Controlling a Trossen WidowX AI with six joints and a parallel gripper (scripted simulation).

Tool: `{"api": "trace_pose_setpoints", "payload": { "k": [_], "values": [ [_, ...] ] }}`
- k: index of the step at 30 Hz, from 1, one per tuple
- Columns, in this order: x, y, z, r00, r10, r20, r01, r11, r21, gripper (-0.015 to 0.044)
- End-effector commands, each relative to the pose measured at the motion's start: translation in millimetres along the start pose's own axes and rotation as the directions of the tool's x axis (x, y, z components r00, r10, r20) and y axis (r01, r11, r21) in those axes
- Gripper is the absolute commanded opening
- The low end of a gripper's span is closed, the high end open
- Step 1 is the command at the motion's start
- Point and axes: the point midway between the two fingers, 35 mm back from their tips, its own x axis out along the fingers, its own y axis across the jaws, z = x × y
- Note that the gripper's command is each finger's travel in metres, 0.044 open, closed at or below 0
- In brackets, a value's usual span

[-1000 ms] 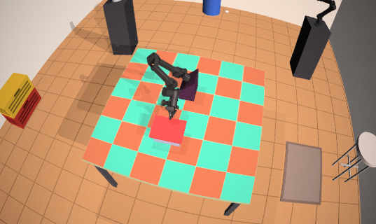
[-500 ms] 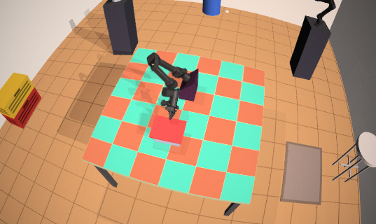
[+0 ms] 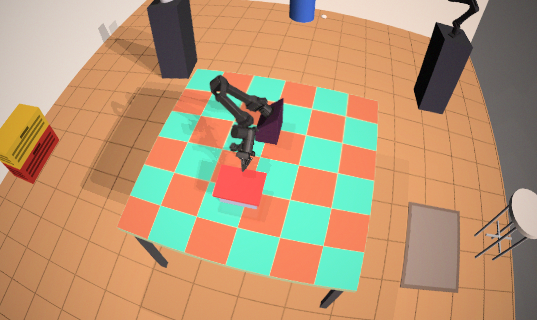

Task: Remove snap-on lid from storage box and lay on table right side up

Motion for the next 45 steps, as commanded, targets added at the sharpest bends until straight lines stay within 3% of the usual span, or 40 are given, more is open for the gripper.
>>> {"api": "trace_pose_setpoints", "payload": {
  "k": [1, 45],
  "values": [
    [0.5, 0.3, -0.3, 1.000, 0.000, -0.003, 0.000, 1.000, -0.003, 0.0000],
    [-19.1, 36.1, -0.3, 1.000, -0.003, 0.001, 0.003, 1.000, -0.001, 0.0000]
  ]
}}
